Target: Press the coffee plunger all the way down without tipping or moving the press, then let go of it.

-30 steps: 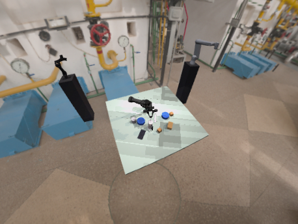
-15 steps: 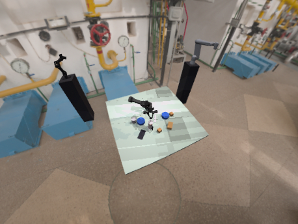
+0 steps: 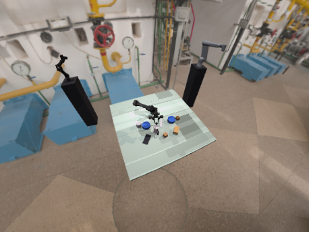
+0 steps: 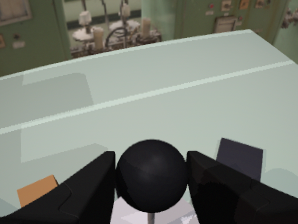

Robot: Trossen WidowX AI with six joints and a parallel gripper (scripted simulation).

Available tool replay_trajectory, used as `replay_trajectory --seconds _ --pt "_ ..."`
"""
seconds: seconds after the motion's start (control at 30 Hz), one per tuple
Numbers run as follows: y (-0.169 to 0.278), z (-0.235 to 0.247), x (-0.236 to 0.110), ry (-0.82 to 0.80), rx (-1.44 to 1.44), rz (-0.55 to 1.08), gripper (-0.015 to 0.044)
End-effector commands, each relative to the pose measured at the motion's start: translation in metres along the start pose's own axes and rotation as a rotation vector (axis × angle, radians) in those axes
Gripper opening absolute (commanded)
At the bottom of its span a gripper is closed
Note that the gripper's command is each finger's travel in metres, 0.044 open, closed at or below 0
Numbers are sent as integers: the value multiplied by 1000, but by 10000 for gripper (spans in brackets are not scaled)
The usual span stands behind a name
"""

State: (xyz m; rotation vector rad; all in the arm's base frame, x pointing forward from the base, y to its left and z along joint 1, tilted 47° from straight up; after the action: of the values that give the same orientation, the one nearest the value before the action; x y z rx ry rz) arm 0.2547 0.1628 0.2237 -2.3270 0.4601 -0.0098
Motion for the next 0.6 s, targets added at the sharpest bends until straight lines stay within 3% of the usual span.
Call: replay_trajectory --seconds 0.0,0.57 --pt "20 3 10 9 -37 43 123" --pt "38 1 25 14 -39 37 123"
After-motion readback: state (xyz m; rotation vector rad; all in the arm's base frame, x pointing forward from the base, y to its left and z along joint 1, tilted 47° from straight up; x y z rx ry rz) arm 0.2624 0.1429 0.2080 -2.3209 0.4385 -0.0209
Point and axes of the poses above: the point midway between the two fingers, 35 mm back from their tips, its own x axis out along the fingers, its own z axis across the jaws, y = z × x, the point moved 9 cm from there along -x, back along the fingers, and after that the axes turned 5 degrees about -x, right-handed, at the moved point
